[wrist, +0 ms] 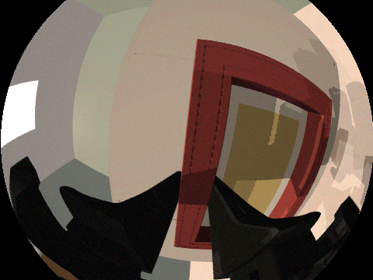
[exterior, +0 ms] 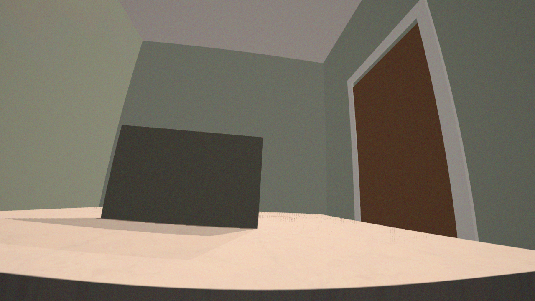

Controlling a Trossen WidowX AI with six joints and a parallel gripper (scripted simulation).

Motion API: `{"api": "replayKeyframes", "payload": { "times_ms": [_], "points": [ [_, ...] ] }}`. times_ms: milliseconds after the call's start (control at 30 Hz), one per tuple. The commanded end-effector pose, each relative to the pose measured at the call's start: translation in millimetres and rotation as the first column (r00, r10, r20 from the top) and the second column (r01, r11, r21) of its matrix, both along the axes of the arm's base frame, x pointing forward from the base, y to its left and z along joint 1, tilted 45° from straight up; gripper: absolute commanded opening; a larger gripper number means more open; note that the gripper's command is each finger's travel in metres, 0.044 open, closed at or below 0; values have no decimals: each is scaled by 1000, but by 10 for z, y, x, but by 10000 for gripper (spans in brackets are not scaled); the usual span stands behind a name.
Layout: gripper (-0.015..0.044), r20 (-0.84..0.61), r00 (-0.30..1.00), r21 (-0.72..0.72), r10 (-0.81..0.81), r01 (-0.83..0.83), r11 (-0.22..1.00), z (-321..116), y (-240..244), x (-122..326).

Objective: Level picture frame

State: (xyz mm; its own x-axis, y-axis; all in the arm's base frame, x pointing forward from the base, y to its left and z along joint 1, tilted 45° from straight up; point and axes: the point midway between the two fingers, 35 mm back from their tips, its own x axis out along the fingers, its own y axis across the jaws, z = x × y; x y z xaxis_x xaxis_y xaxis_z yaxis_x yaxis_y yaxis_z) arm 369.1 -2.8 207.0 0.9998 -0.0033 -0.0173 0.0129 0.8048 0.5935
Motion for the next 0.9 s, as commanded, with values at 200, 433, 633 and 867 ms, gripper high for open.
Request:
{"api": "replayKeyframes", "payload": {
  "times_ms": [200,433,633,867],
  "points": [
    [0,11,1000,0,11,-11,1000,39,23,0],
    [0,11,1000,-1,11,-11,1000,42,19,1],
    [0,11,1000,0,11,-11,1000,57,27,1],
    [0,11,1000,-1,11,-11,1000,53,11,1]
  ]
}}
